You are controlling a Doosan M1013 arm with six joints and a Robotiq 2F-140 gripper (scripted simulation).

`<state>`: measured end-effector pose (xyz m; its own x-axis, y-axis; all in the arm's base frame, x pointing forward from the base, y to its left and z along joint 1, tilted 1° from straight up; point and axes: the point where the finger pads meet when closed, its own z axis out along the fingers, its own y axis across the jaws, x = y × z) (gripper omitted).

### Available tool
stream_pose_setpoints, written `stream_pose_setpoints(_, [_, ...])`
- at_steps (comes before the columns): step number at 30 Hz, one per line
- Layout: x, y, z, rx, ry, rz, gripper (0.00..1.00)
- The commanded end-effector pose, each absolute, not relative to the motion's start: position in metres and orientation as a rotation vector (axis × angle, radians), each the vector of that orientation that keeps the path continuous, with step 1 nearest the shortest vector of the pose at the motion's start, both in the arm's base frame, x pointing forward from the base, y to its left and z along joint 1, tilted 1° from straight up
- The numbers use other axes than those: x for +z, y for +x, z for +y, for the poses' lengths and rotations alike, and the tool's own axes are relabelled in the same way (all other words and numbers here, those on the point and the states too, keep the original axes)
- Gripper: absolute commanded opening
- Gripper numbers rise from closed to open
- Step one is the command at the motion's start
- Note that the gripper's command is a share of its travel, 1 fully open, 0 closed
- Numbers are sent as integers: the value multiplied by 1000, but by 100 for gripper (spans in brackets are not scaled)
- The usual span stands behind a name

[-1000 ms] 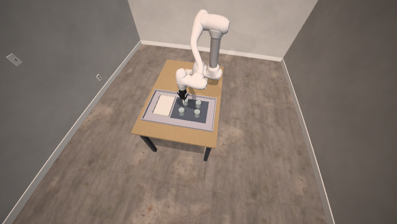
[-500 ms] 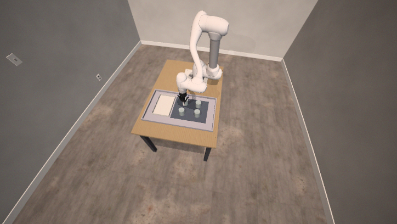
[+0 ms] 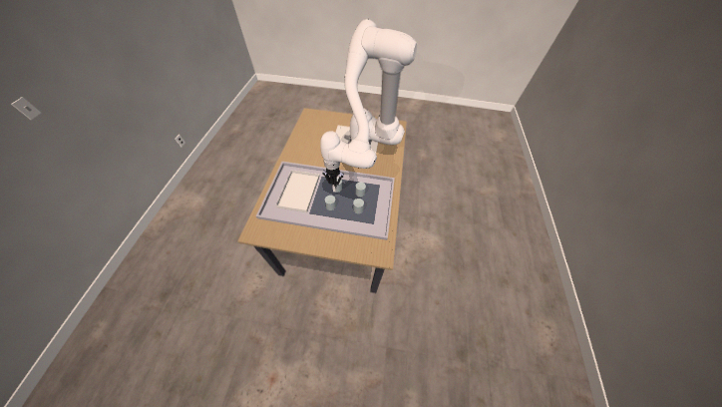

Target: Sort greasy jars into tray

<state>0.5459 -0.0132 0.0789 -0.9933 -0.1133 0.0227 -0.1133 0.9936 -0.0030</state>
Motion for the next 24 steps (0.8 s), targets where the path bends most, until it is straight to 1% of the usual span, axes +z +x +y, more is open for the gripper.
stream_pose_setpoints(1, [79,546,-13,6,177,-3114,0])
stream_pose_setpoints(24, [79,543,-14,6,177,-3114,0])
